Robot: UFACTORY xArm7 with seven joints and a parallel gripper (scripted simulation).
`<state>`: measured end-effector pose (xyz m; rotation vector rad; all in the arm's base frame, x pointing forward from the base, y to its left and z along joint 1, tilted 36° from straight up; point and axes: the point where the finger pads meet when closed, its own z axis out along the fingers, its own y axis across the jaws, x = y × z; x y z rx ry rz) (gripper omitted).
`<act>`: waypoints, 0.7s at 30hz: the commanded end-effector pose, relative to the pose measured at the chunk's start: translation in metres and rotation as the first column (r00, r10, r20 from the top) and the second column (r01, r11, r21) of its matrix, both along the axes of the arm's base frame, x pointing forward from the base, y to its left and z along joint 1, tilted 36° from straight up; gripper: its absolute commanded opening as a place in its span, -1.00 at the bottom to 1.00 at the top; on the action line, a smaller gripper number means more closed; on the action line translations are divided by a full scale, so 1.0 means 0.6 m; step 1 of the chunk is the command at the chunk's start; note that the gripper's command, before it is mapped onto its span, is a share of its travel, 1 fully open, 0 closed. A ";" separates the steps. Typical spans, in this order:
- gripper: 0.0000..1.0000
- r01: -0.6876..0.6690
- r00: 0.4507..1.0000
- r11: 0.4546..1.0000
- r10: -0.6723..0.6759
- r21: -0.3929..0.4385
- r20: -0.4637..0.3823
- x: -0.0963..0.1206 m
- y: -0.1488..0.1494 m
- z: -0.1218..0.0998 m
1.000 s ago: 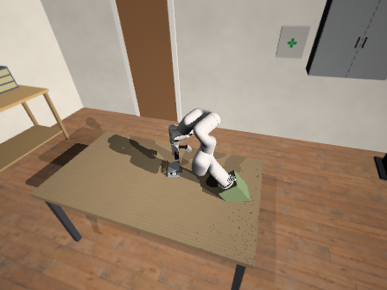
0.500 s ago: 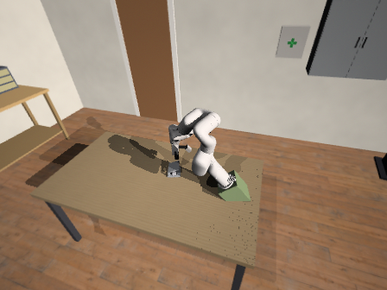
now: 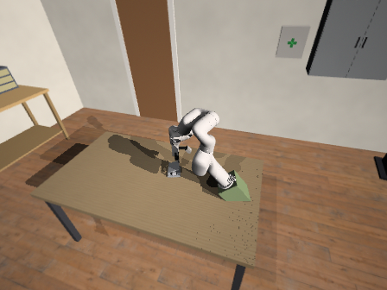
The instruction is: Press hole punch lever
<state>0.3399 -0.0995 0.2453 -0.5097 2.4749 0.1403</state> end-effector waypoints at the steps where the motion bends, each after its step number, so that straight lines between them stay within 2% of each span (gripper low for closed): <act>1: -1.00 0.001 1.000 1.000 -0.001 -0.001 0.003 0.010 0.002 -0.010; 21: -1.00 0.001 1.000 1.000 -0.001 -0.001 0.003 0.037 0.011 -0.048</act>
